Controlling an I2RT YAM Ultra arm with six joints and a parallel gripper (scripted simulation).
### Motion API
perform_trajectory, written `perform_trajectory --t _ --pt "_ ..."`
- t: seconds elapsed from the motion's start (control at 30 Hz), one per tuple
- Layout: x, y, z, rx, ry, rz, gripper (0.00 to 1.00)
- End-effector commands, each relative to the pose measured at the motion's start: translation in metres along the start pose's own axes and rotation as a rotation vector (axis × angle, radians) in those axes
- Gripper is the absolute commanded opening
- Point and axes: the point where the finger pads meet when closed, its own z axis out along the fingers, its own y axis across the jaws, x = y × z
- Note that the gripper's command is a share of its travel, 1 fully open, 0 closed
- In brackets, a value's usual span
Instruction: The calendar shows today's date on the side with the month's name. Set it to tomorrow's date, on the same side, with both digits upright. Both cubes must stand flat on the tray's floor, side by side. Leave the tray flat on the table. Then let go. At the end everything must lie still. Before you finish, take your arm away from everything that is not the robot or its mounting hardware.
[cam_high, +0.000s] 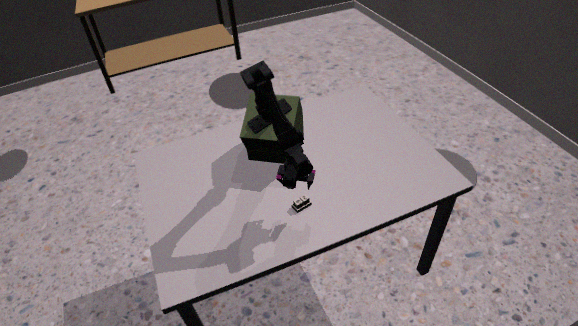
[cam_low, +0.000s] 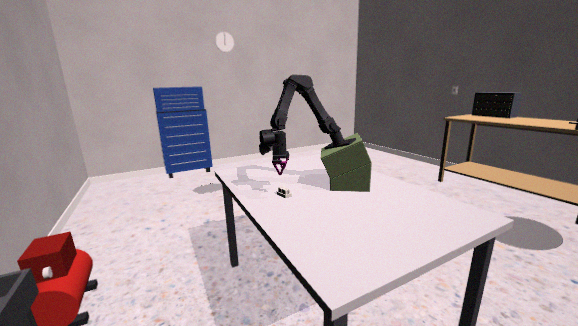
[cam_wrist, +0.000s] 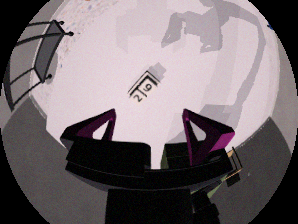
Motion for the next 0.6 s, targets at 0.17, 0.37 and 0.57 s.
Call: perform_trajectory --t 0.17,0.37,0.57 --pt "-0.005 0.004 0.007 -0.016 -0.016 0.344 1.00" --pt "-0.005 0.003 0.014 -0.018 -0.014 0.557 1.00" --pt "-0.005 0.003 0.020 -0.019 -0.012 0.726 1.00"
